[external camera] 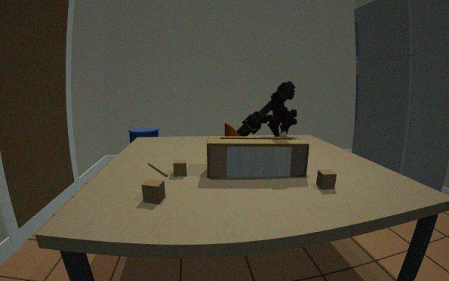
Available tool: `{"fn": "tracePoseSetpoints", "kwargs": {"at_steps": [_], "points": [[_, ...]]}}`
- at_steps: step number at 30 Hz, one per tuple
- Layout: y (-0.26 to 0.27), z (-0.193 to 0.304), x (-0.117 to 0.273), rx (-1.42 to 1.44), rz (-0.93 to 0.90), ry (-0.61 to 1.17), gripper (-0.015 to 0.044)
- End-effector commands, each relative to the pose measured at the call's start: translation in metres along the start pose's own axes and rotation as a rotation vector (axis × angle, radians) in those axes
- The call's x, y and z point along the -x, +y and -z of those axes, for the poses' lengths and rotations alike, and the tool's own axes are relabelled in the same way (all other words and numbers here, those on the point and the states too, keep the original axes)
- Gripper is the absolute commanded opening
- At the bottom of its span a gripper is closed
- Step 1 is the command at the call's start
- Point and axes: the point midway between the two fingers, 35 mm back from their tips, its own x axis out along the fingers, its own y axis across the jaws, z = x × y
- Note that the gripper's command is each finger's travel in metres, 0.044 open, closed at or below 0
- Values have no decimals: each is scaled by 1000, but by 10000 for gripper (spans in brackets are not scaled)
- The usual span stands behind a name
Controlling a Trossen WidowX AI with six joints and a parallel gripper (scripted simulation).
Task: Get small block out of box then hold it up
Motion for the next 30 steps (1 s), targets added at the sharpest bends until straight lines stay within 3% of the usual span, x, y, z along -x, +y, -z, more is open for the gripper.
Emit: {"fn": "tracePoseSetpoints", "kwargs": {"at_steps": [1,30], "points": [[-1,0,4,-184,-12,-6,0],[-5,8,29,-1429,-109,5,0]]}}
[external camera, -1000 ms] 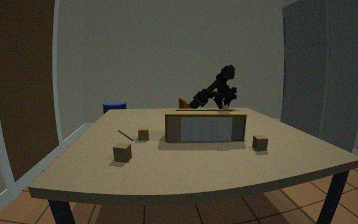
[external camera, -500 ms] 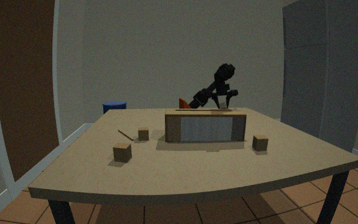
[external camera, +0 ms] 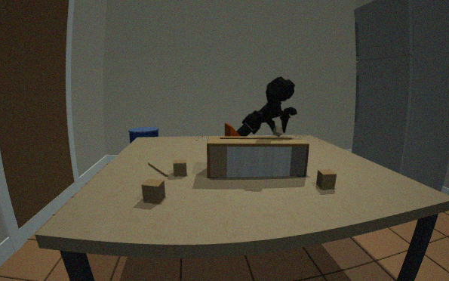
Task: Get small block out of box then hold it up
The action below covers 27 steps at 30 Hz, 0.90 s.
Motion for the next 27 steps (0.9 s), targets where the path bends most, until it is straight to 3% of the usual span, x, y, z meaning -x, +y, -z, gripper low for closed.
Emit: {"fn": "tracePoseSetpoints", "kwargs": {"at_steps": [1,27], "points": [[1,0,5,-184,-17,7,0],[0,0,29,-1298,-85,100,0]]}}
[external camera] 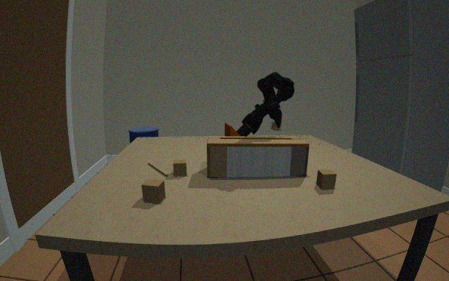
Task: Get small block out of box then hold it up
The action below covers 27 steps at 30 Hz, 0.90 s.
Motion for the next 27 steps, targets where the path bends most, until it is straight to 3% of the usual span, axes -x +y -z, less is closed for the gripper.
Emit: {"fn": "tracePoseSetpoints", "kwargs": {"at_steps": [1,13,27], "points": [[1,2,5,-183,-7,23,0],[1,4,16,-667,-6,78,0],[1,4,16,-674,-6,79,0]]}}
